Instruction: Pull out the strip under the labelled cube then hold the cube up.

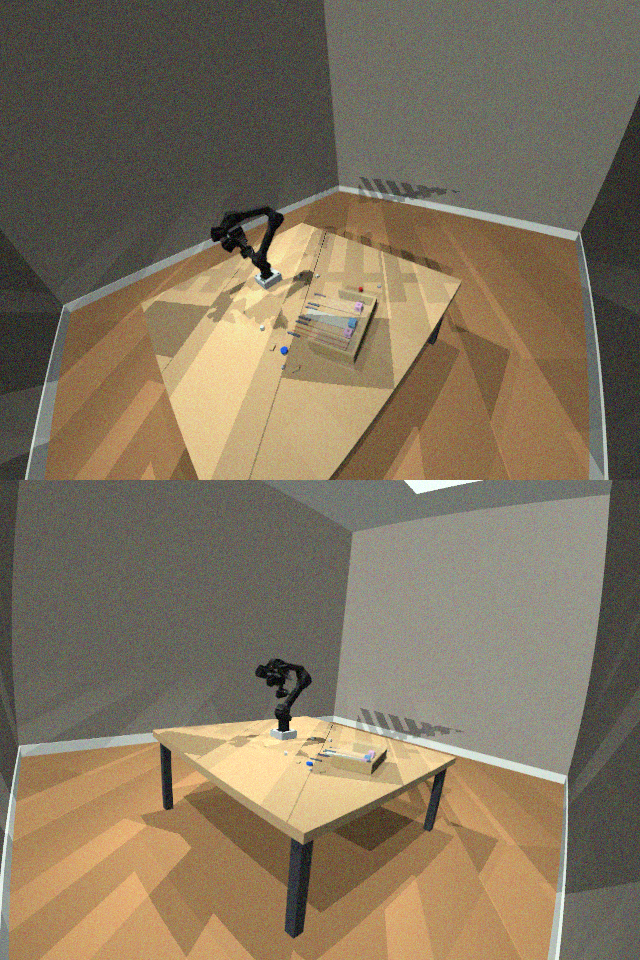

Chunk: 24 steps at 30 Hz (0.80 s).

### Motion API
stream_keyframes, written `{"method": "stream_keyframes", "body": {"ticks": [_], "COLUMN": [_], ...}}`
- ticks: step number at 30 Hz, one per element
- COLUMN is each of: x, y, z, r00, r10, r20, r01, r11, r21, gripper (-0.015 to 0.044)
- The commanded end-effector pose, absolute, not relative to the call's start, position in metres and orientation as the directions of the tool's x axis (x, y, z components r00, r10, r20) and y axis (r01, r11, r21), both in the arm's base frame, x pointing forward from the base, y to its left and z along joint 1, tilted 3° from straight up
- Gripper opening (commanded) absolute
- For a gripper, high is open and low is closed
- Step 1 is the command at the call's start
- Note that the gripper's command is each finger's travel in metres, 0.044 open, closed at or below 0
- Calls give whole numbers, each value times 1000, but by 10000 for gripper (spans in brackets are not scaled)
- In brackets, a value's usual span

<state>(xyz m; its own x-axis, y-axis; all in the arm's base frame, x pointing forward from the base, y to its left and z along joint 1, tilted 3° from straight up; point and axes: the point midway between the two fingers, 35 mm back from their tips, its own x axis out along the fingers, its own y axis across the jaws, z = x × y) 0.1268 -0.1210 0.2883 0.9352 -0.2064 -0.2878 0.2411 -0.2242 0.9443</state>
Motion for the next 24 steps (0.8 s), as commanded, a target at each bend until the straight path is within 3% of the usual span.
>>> {"method": "stream_keyframes", "body": {"ticks": [1,12,24], "x": [127,169,245], "y": [-121,-119,-98], "z": [287,220,177], "r00": [935,808,707], "r10": [-201,18,-16], "r20": [-294,-588,-707], "r01": [250,558,398], "r11": [-218,293,836], "r21": [943,776,378], "gripper": [400,400,400]}}
